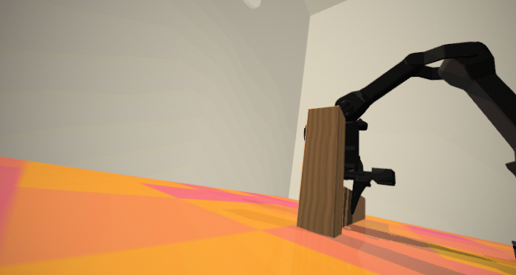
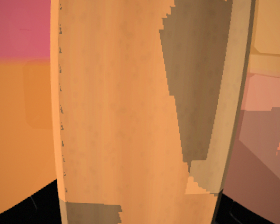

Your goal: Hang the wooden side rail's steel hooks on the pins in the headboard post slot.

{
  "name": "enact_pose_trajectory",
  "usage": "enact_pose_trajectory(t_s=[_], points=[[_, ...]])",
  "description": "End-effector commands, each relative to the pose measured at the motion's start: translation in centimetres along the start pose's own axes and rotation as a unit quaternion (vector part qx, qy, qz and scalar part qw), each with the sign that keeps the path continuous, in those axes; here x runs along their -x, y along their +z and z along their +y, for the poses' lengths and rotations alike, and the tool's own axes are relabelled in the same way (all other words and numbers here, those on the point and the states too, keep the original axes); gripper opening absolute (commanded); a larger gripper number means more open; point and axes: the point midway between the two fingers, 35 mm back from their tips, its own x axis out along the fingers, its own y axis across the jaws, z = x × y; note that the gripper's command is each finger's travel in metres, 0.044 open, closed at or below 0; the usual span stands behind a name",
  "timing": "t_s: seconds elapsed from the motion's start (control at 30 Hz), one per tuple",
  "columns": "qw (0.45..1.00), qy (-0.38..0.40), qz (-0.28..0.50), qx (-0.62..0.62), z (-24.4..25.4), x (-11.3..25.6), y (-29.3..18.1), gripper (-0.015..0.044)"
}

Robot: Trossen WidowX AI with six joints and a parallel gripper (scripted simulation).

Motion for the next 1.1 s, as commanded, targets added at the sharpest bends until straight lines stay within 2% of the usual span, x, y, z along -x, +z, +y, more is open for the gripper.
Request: enact_pose_trajectory(t_s=[0.0,1.07], points=[[1.0,0.0,-0.001,0.007,0.01,0.01,0.0,0.0],[1.0,-0.001,-0.002,0.022,0.01,0.52,0.0,0.0]])
